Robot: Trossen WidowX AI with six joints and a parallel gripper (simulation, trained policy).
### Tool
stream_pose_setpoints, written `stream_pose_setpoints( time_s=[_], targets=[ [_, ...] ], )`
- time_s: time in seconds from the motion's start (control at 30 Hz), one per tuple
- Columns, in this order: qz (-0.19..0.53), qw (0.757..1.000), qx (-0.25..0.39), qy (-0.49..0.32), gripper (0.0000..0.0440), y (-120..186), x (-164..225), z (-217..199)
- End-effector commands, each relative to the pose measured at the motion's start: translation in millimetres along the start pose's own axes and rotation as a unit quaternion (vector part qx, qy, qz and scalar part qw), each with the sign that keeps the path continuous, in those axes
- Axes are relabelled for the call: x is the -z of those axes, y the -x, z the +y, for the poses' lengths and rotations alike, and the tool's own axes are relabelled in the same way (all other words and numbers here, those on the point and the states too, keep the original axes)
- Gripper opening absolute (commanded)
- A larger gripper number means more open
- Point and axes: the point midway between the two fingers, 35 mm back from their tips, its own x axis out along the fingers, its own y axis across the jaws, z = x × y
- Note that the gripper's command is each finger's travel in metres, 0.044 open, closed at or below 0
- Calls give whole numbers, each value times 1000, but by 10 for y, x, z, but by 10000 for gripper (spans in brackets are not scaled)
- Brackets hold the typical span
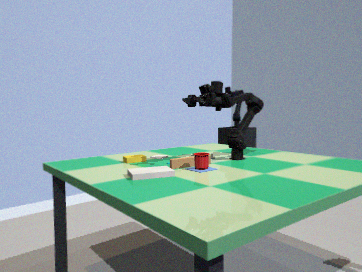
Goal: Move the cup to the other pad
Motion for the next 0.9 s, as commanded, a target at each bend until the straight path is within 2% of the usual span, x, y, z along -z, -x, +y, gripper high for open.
stream_pose_setpoints(
  time_s=[0.0,0.37,0.47,0.53,0.73,0.87],
  targets=[
    [1,1000,-1,0,374,-3,-7,6],
    [34,999,-4,-15,86,-44,-7,48],
    [49,999,-4,-24,28,-65,4,59],
    [58,998,-5,-31,45,-86,7,73],
    [84,995,-10,-57,138,-153,4,129],
    [103,992,-14,-76,148,-195,5,172]
  ],
)
